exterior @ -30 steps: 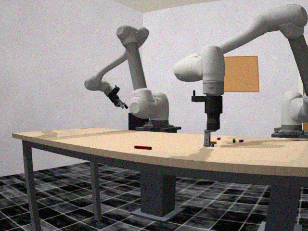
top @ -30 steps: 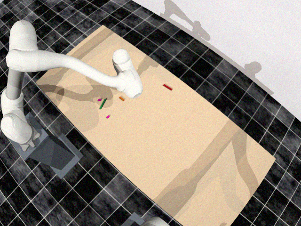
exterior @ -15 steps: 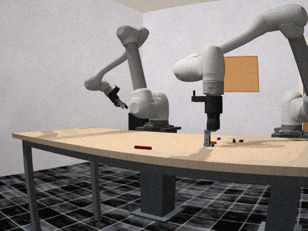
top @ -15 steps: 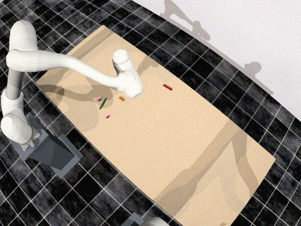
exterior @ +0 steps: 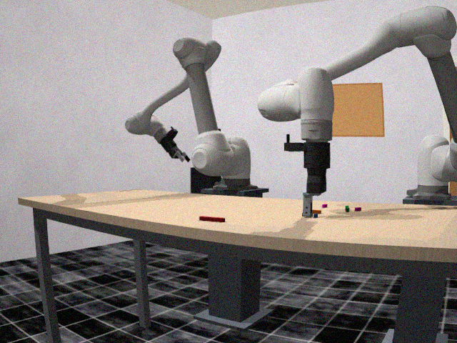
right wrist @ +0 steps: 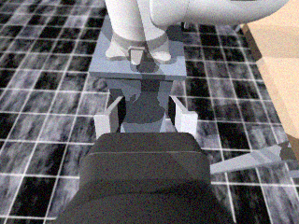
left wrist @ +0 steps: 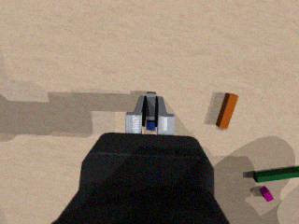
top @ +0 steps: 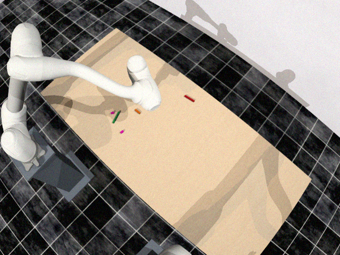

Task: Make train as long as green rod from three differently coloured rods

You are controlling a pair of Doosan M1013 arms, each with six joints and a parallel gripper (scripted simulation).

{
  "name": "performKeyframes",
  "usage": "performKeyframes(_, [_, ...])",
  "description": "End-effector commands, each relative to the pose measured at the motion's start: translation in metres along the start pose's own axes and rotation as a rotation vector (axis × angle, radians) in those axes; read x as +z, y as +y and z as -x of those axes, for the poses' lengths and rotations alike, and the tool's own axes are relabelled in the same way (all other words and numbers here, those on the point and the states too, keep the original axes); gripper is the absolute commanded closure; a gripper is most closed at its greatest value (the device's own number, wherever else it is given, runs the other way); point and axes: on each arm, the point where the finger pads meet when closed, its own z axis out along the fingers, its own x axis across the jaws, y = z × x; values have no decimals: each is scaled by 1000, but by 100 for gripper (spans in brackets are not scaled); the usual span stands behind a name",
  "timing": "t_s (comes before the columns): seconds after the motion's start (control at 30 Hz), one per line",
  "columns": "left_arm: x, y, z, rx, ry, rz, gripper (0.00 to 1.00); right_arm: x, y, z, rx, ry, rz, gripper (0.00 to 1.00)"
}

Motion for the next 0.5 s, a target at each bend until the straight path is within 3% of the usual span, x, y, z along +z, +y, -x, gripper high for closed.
performKeyframes(0.0, [2,2,2,-1,-3,-4,76,0,0,-2,-1,11,7,0])
performKeyframes(0.47, [0,5,1,-1,-4,-5,76,0,0,-2,-1,11,7,0])
